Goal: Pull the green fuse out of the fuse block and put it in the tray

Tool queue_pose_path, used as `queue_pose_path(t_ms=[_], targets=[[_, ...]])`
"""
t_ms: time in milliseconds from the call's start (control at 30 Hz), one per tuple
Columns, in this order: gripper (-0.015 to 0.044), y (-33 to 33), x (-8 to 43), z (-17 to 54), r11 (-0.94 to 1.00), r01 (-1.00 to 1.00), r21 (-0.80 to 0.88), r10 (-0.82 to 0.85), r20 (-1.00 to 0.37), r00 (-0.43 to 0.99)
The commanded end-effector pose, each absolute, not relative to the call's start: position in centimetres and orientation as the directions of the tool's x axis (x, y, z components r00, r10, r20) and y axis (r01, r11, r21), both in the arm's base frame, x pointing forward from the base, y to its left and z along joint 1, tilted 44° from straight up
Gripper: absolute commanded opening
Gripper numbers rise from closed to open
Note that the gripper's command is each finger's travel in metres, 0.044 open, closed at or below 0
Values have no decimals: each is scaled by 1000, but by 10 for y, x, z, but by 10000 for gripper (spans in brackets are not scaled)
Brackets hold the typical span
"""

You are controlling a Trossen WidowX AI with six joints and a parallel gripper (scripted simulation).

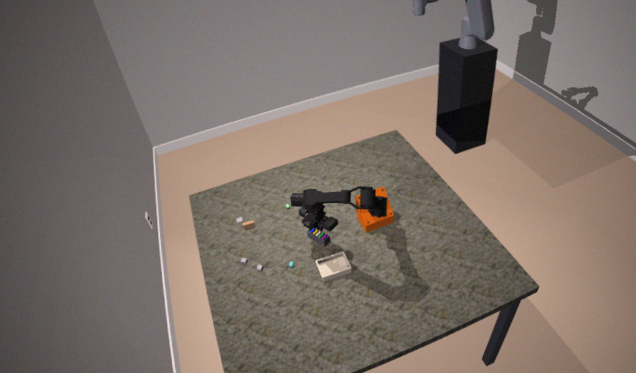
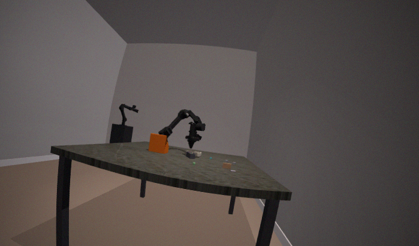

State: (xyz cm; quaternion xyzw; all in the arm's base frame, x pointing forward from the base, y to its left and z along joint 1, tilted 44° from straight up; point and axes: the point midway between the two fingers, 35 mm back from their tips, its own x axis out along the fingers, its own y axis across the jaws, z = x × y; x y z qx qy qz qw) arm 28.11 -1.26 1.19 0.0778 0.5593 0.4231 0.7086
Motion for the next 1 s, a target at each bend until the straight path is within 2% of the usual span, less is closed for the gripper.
queue_pose_path(t_ms=[0, 967], targets=[[65, -9, 281, 7, 629, -506, 590, 687, -726, 8], [65, 8, 281, -11, 628, -506, 591, 689, -725, 8]])
